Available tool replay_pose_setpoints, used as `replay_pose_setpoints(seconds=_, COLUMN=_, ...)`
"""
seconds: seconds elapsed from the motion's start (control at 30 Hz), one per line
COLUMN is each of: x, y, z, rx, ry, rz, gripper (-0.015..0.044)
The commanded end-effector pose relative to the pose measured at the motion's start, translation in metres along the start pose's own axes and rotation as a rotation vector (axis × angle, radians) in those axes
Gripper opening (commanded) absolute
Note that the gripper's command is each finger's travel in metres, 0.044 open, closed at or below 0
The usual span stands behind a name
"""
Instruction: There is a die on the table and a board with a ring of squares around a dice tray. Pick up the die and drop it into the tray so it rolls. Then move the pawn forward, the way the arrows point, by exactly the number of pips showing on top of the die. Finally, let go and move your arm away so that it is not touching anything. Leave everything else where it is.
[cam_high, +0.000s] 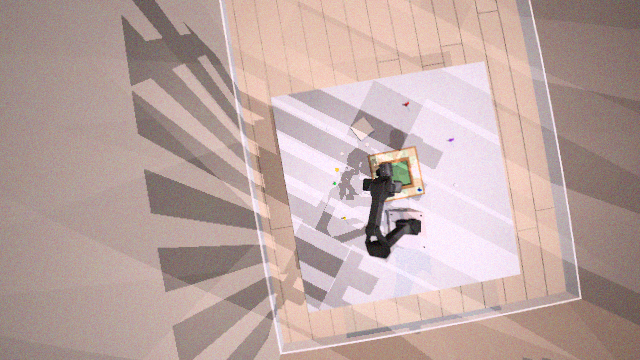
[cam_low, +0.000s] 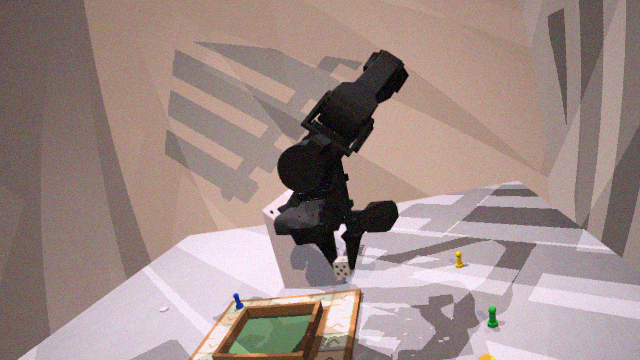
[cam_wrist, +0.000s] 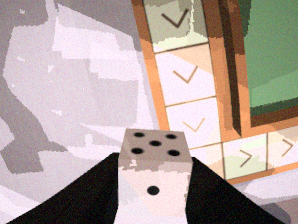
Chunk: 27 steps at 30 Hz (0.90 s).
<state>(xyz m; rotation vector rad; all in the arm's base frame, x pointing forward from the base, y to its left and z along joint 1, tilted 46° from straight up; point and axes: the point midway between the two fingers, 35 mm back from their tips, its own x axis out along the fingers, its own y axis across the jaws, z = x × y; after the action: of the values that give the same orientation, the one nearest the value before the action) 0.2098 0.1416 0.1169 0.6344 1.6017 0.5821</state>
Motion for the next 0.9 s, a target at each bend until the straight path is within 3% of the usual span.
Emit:
replay_pose_setpoints(seconds=0.0, x=0.001, y=-0.011, z=0.013, rx=0.138, ry=-0.009, rz=-0.001, gripper=0.0000)
replay_pose_setpoints(seconds=0.87, x=0.021, y=-0.100, z=0.061, rx=1.034, ry=-0.001, rz=0.009, gripper=0.0000)
